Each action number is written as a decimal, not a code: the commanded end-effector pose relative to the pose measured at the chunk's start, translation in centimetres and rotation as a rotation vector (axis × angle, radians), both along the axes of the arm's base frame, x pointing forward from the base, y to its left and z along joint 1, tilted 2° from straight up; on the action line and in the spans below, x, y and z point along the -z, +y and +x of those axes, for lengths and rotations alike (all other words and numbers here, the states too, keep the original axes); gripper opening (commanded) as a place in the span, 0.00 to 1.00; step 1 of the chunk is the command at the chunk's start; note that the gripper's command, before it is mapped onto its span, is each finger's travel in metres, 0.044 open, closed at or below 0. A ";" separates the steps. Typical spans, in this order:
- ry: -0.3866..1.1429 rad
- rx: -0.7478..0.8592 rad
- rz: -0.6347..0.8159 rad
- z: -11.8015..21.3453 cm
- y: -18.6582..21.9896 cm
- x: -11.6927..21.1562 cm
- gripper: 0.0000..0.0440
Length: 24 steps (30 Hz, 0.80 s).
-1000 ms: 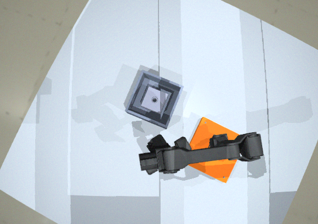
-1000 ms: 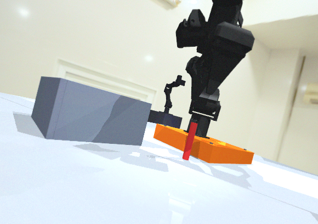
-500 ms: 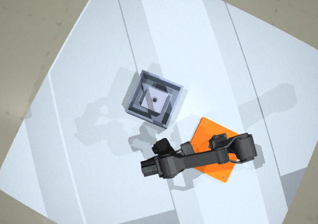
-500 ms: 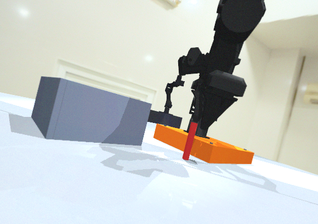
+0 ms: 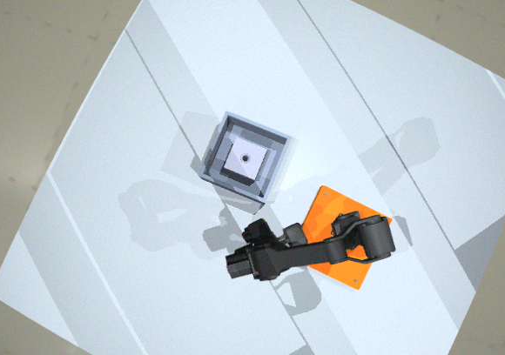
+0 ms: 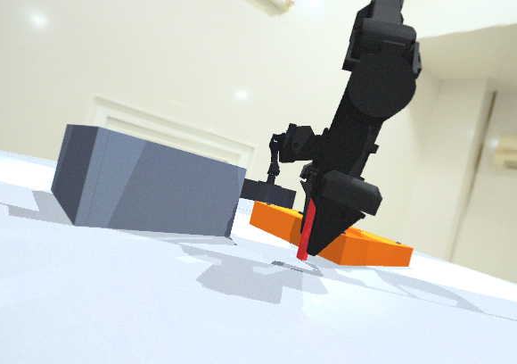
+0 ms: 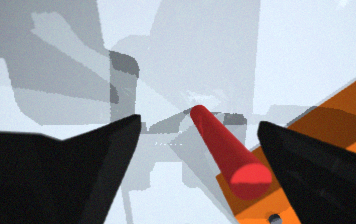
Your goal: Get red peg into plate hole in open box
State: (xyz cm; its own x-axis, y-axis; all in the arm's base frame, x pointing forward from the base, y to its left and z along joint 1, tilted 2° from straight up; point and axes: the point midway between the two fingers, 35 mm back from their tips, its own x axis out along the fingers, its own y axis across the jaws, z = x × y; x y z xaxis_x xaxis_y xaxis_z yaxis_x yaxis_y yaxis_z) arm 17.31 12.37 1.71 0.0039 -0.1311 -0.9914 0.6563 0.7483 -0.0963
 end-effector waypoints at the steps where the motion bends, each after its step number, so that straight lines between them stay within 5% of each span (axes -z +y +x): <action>1: 0.014 -0.004 -0.017 -0.1 -0.3 1.0 0.63; 12: 0.057 0.019 -0.060 -0.1 -0.7 1.8 0.02; 24: -0.055 0.011 -0.108 3.1 -1.9 -3.4 0.00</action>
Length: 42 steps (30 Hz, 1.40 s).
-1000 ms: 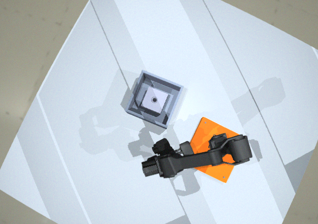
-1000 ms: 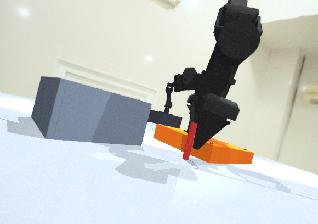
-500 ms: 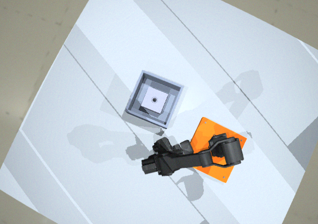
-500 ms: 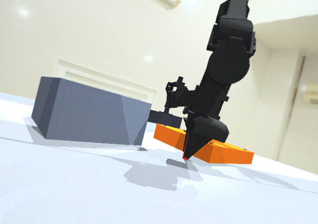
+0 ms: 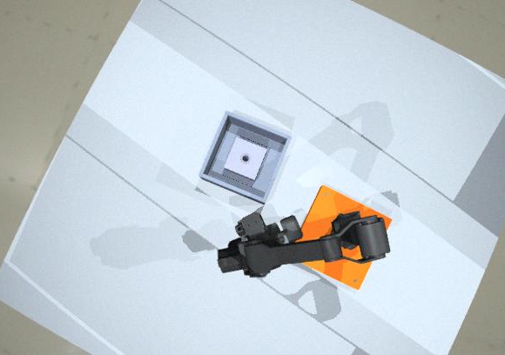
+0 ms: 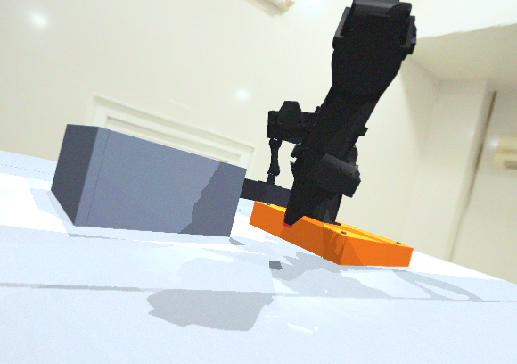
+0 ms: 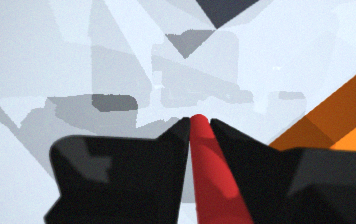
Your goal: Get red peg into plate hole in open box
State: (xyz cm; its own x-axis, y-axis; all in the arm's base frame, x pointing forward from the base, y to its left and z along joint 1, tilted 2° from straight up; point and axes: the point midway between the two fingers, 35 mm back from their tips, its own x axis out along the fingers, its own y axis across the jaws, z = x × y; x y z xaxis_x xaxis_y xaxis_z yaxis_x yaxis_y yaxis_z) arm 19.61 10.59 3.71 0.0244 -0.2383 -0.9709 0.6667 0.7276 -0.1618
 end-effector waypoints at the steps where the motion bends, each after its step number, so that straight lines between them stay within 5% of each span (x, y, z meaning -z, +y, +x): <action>1: -0.043 0.002 -0.002 1.0 -0.3 -1.9 0.00; 20: -0.203 0.189 -0.055 6.6 -5.8 -8.1 0.00; 42: -0.220 0.240 -0.066 12.1 -14.2 -6.1 0.00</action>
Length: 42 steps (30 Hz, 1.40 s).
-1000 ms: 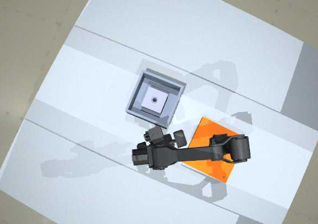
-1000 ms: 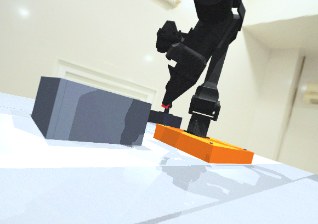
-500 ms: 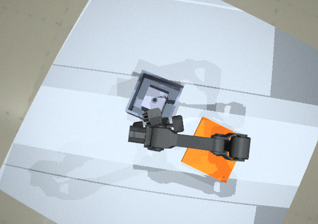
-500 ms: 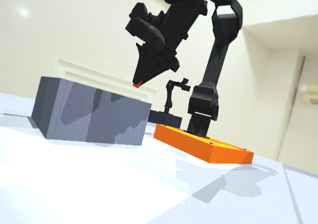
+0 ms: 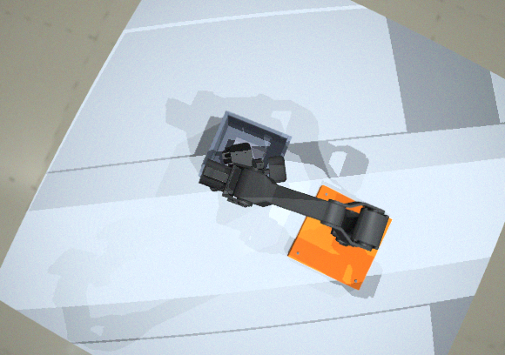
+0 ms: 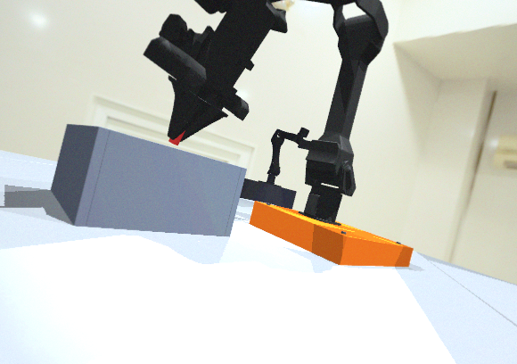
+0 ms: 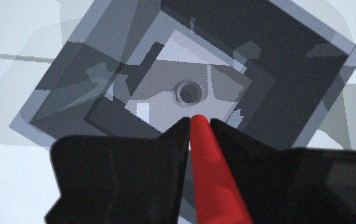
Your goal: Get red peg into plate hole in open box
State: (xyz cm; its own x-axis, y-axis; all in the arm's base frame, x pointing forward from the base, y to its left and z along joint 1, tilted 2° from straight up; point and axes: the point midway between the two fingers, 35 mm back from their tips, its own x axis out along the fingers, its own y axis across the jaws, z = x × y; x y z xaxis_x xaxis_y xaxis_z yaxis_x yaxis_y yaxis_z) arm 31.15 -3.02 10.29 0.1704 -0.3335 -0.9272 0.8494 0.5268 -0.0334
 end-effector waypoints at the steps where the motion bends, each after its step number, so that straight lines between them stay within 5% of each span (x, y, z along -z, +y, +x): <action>1: 0.011 -0.019 0.010 0.7 -0.8 0.7 0.00; 13: 0.065 -0.124 0.063 1.7 -2.4 3.8 0.02; 20: 0.100 -0.158 0.102 2.0 -2.8 5.5 0.34; 25: 0.101 -0.191 0.101 3.1 -3.5 4.7 0.37; 36: 0.080 -0.212 0.177 6.7 -3.4 2.8 1.00; 42: 0.032 -0.239 0.225 9.2 -2.7 1.3 1.00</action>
State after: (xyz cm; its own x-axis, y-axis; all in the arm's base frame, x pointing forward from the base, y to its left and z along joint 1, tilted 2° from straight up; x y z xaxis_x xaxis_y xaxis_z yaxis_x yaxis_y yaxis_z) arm 37.30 -6.76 7.73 0.0896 -0.1113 -0.9897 0.7190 0.6949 -0.0131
